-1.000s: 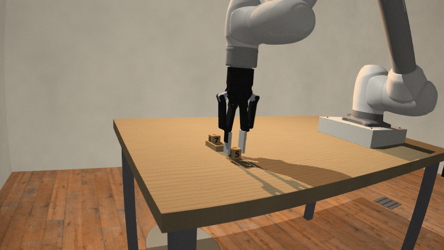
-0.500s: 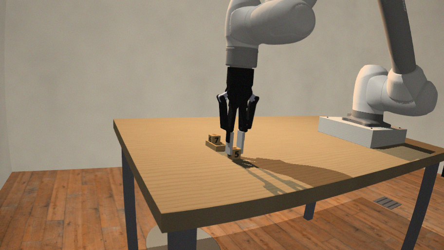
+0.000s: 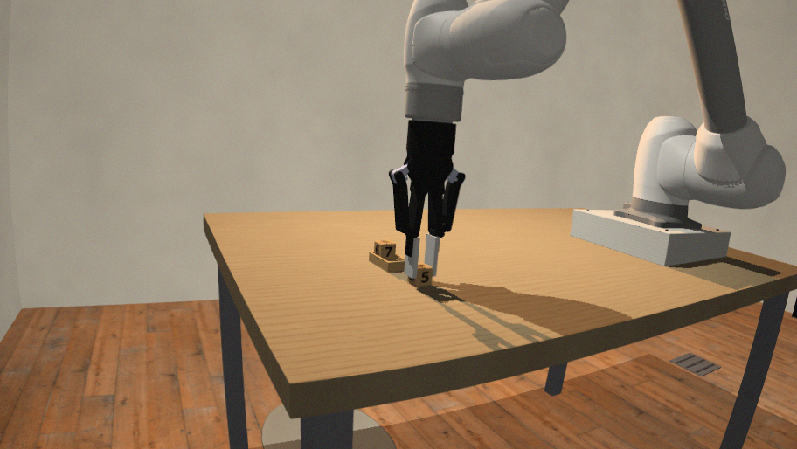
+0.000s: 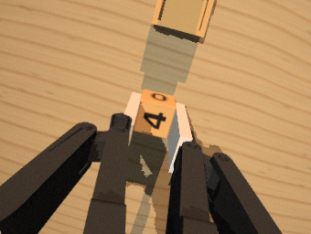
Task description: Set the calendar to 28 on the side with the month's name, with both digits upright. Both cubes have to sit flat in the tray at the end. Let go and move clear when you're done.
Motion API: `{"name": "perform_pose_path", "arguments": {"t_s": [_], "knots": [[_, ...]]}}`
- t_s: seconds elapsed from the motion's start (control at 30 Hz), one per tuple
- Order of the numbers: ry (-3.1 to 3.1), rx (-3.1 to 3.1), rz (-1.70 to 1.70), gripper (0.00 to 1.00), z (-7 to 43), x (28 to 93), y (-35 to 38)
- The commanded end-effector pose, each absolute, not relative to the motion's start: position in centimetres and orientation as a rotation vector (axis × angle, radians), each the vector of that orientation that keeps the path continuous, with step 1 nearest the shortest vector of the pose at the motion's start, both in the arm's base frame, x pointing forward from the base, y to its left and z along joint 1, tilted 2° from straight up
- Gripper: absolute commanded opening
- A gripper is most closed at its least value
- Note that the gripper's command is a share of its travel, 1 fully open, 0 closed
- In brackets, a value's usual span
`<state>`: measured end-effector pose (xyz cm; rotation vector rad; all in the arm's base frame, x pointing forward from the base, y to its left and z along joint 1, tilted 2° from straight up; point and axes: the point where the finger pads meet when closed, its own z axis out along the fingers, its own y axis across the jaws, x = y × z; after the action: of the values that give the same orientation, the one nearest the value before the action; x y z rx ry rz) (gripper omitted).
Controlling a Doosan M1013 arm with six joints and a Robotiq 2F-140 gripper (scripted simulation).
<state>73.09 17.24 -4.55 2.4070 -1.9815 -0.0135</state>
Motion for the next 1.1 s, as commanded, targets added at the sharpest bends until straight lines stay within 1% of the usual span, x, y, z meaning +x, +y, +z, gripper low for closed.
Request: {"name": "perform_pose_path", "arguments": {"t_s": [0.0, 0.3, 0.47, 0.53, 0.87, 1.07], "knots": [[-1.981, 2.401, -0.015, 0.24, -5.0, 72.7, 17.2], [-1.981, 2.401, -0.015, 0.24, -4.8, 72.7, 17.2], [-1.981, 2.401, -0.015, 0.24, -3.0, 72.8, 17.3], [-1.981, 2.401, -0.015, 0.24, -3.0, 72.8, 17.3], [-1.981, 2.401, -0.015, 0.24, 3.9, 73.0, 17.4], [-1.981, 2.401, -0.015, 0.24, 5.0, 73.0, 17.4]]}}
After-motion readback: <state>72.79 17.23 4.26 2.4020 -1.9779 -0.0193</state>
